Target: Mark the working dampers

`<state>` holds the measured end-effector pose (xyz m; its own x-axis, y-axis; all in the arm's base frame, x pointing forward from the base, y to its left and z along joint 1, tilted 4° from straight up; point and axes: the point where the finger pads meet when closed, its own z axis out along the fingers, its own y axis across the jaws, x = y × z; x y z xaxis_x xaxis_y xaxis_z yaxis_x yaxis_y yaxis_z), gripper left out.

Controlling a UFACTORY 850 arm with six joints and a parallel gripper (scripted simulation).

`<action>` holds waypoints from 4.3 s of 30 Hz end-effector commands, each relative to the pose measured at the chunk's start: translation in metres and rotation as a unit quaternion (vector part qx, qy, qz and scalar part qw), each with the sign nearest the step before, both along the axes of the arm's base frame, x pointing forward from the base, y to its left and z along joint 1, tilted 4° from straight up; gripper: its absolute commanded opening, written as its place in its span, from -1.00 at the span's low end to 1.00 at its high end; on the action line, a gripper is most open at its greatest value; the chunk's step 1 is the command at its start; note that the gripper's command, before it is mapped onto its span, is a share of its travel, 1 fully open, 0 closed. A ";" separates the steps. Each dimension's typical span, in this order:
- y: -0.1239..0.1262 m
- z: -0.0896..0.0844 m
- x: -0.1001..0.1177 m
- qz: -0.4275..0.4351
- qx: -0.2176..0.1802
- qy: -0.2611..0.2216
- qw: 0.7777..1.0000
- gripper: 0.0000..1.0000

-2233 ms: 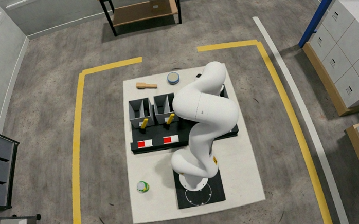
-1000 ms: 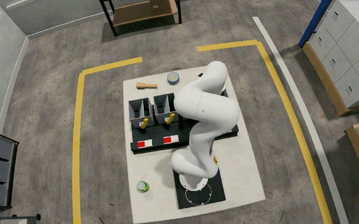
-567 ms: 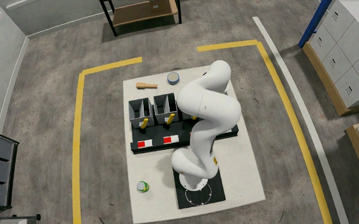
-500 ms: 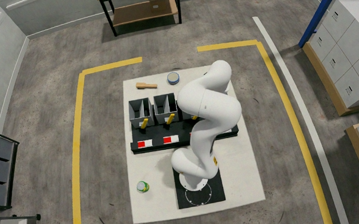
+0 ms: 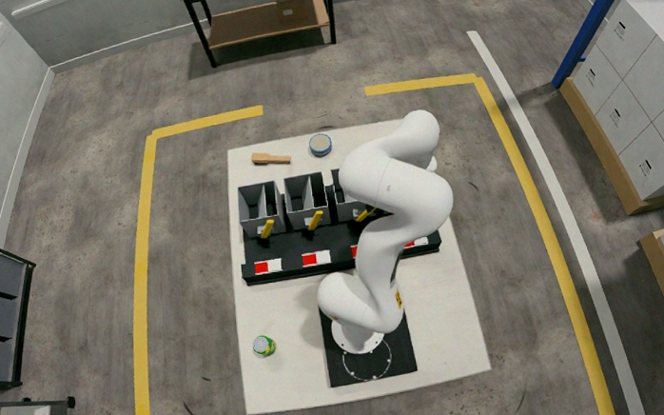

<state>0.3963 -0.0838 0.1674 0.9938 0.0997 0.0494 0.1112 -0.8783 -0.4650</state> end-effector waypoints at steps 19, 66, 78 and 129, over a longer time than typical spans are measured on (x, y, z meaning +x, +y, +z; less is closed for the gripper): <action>-0.011 -0.006 0.002 0.004 0.063 0.005 0.998 -0.62; -0.011 -0.006 0.002 0.004 0.066 0.006 0.998 -0.22; -0.019 0.005 0.002 0.004 0.066 0.006 0.998 -0.22; 0.028 0.098 0.072 -0.007 -0.164 -0.015 0.986 -0.22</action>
<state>0.4516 -0.0752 0.2579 0.9907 0.1037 0.0878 0.1250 -0.9487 -0.2905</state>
